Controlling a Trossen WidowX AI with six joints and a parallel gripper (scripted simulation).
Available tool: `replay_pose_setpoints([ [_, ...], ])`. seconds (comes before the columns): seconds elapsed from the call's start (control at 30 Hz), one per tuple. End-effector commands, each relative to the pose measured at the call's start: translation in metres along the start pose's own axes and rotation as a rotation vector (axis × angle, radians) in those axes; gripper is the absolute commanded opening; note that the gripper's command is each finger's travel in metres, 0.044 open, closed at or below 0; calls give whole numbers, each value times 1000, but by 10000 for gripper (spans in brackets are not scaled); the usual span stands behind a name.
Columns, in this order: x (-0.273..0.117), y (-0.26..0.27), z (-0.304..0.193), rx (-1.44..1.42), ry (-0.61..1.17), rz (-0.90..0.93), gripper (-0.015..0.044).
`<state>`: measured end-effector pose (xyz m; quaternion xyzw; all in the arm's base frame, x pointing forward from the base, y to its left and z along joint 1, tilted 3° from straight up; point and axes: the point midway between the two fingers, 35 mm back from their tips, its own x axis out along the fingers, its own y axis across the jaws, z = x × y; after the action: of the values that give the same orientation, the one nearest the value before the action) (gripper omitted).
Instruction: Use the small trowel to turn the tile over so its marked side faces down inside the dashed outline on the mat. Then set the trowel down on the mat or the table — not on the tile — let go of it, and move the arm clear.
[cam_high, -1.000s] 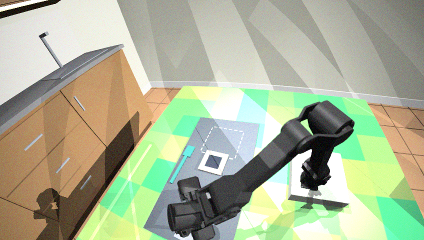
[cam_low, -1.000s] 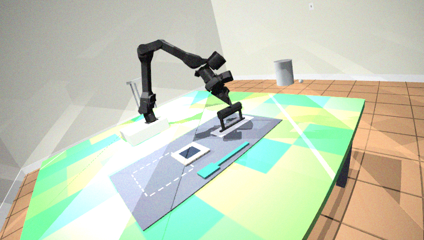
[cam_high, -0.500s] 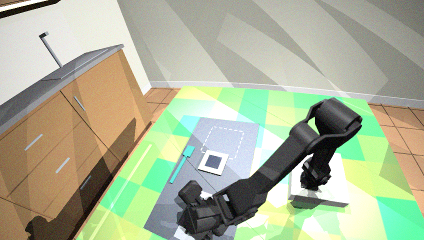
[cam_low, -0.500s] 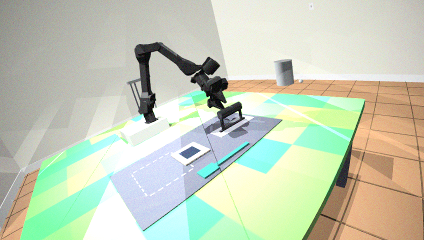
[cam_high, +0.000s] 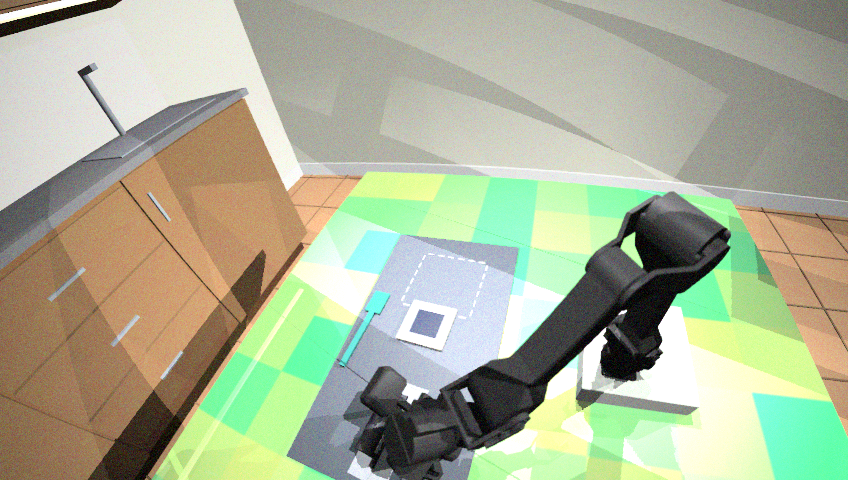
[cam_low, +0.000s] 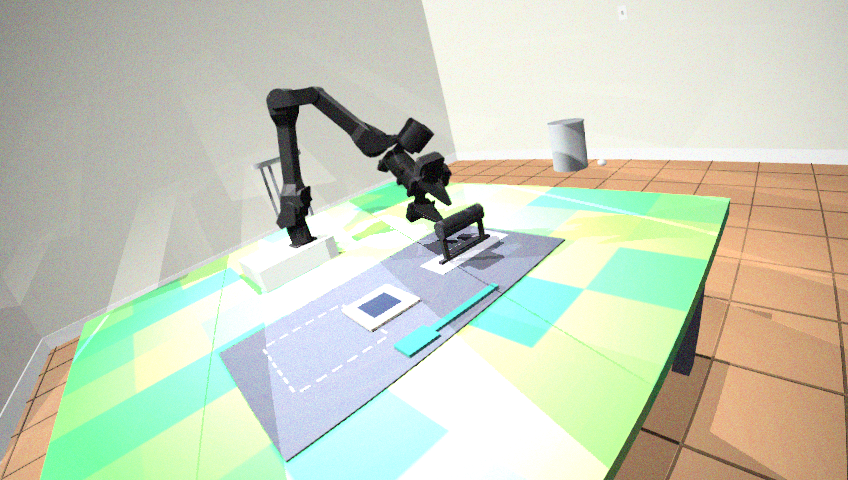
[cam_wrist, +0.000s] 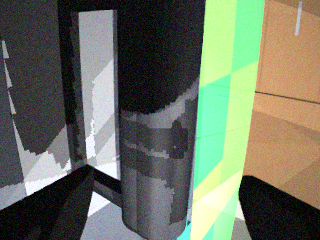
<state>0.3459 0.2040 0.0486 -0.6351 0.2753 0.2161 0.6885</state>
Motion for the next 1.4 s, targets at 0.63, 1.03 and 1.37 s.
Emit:
replay_pose_setpoints([
  [0.63, 37, 3, 0, -43, -15, 15, 300],
  [1.03, 56, 4, -1, -61, -25, 18, 300],
  [1.37, 58, 4, -1, -63, -26, 18, 175],
])
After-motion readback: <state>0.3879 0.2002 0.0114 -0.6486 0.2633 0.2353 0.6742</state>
